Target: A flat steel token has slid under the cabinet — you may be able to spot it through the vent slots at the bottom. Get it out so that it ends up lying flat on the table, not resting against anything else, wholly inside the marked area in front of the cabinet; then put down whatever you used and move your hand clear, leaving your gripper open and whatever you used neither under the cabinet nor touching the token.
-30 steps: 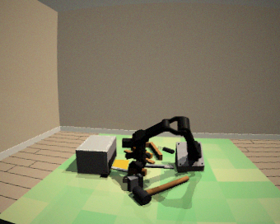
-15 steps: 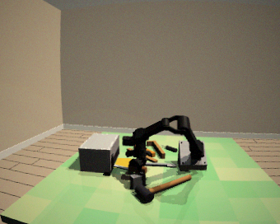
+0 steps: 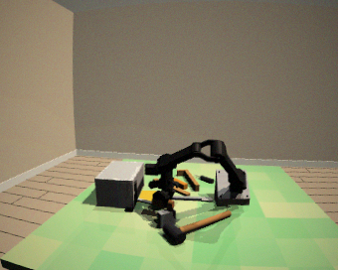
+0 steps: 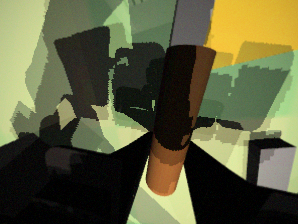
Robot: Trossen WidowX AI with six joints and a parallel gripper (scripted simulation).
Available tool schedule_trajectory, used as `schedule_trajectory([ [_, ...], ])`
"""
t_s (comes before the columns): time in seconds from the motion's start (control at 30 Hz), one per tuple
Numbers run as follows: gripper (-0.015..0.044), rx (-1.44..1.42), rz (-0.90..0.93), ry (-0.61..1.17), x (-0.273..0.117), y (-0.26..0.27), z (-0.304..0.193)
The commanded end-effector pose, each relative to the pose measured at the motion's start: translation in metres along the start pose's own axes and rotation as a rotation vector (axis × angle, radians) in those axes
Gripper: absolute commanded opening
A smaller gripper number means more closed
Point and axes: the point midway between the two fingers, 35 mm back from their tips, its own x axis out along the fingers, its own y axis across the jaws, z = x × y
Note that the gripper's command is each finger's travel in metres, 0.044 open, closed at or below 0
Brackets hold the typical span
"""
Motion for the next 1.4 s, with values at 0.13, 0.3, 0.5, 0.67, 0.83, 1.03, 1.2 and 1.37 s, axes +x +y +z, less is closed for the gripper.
schedule_trajectory([
  [0.13,0.0000,-0.010,0.002,-0.003,0.000,0.001,0.010],
  [0.3,0.0000,-0.010,0.002,-0.004,0.000,0.001,0.015],
  [0.5,0.0000,-0.010,0.002,-0.004,-0.001,0.001,0.020],
  [0.67,0.0000,-0.011,0.002,-0.004,-0.001,0.001,0.025],
  [0.83,0.0000,-0.011,0.002,-0.004,-0.001,0.001,0.030],
  [1.03,0.0000,-0.011,0.002,-0.005,-0.001,0.001,0.035],
  [1.2,0.0000,-0.011,0.002,-0.005,-0.001,0.001,0.040],
  [1.37,0.0000,-0.011,0.002,-0.005,-0.001,0.001,0.045],
])
